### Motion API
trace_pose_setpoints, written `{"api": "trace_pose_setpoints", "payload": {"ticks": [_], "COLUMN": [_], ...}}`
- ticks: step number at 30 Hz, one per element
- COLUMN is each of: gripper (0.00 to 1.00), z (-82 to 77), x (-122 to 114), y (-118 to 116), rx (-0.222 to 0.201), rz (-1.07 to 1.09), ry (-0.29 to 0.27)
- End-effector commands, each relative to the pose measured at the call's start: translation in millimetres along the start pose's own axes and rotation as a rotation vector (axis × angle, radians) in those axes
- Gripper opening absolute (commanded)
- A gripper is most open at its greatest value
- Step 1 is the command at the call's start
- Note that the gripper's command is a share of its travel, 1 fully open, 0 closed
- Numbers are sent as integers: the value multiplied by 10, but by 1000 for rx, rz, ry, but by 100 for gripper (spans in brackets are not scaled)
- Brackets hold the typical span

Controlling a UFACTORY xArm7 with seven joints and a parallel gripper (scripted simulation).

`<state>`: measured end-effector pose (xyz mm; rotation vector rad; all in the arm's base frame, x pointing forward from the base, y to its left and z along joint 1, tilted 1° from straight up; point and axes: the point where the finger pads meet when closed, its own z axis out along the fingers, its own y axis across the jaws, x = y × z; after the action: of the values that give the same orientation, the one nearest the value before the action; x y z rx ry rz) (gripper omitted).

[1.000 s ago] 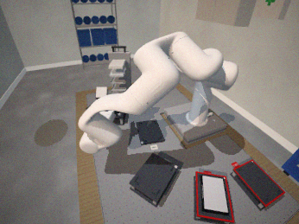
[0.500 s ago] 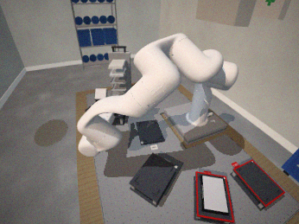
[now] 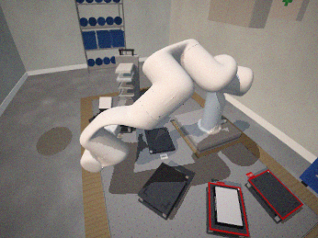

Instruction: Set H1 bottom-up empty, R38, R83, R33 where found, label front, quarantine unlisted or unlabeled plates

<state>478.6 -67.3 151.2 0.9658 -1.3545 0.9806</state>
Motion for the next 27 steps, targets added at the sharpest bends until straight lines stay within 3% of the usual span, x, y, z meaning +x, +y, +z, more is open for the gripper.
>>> {"api": "trace_pose_setpoints", "payload": {"ticks": [1,11,27], "gripper": [100,100,100], "z": [-70,-160,-161], "x": [17,17,-356], "y": [-8,-9,-9], "rx": [-1,-1,-1], "rz": [4,4,4], "ry": [-2,-2,-2]}}
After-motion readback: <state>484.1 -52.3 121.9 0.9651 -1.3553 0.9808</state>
